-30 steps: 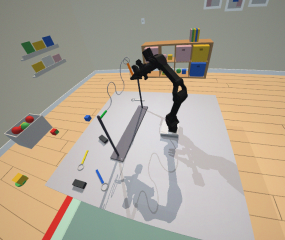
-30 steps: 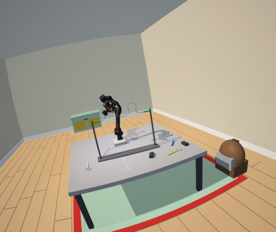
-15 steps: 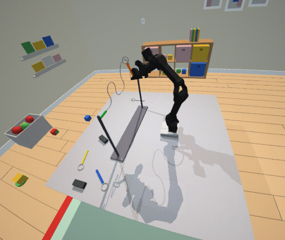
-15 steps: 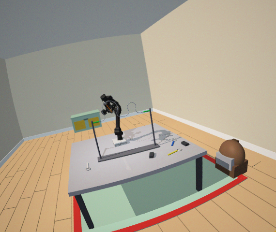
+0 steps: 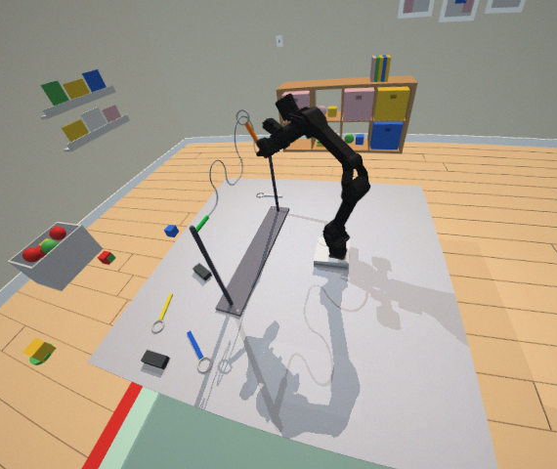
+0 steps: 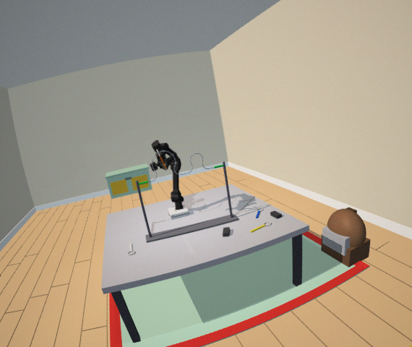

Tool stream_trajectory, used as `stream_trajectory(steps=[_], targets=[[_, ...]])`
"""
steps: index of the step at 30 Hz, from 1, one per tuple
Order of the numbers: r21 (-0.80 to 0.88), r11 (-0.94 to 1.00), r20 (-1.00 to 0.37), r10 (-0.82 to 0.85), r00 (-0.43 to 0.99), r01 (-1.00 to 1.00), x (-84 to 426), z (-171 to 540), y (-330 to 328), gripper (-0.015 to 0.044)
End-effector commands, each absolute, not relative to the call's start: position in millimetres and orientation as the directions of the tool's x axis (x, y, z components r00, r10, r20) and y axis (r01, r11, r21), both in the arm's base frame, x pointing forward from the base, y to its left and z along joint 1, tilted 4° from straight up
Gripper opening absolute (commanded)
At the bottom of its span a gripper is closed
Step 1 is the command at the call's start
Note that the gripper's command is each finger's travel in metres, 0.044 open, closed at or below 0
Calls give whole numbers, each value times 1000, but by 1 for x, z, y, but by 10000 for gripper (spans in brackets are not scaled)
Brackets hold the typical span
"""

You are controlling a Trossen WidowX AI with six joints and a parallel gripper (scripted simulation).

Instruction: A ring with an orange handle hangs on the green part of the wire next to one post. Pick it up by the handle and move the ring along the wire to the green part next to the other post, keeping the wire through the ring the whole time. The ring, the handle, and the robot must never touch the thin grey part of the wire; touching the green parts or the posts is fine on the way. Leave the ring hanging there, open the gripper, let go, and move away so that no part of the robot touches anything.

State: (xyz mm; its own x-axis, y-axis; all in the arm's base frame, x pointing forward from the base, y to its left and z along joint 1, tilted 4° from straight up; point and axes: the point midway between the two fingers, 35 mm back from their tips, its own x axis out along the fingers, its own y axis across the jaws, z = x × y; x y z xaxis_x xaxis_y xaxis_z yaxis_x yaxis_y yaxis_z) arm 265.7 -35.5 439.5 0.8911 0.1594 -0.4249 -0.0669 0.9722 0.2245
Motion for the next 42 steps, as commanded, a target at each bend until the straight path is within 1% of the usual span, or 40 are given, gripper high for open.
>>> stream_trajectory(steps=[1,21,42], targets=[[161,985,-419,126,899,-63,264,441,-37,-150],[-98,995,-398,-13,917,-28,265,440,-47,-150],[-361,932,-335,-146,931,16,266,441,-57,-150]])
